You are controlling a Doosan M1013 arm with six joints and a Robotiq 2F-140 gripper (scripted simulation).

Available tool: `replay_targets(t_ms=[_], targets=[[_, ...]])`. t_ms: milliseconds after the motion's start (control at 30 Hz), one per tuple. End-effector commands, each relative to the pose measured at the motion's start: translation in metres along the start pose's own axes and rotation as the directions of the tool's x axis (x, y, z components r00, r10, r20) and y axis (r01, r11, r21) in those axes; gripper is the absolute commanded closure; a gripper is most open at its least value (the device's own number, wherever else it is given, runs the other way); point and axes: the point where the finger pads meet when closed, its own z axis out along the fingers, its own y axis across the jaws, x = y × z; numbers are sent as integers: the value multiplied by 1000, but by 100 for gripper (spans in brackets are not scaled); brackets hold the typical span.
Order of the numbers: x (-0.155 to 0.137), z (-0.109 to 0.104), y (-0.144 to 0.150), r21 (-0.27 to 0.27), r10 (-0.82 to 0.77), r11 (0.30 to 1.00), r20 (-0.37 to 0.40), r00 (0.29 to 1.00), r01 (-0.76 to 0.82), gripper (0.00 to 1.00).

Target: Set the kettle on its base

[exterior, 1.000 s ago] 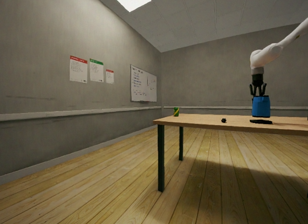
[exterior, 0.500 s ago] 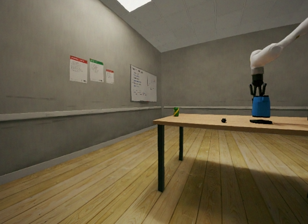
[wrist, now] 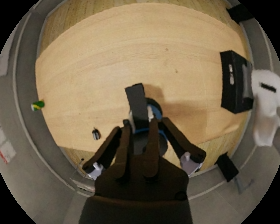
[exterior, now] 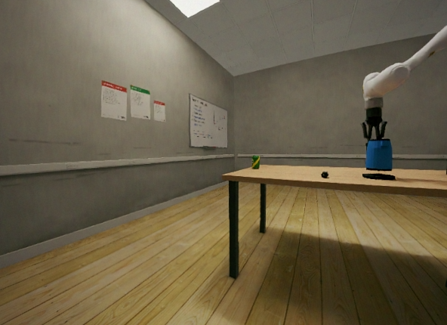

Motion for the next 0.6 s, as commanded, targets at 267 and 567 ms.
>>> replay_targets(t_ms=[267, 567], targets=[[0, 13, 0, 1, 0, 1000, 0, 1000, 0, 90], [0, 19, 0, 1, 0, 1000, 0, 1000, 0, 90]])
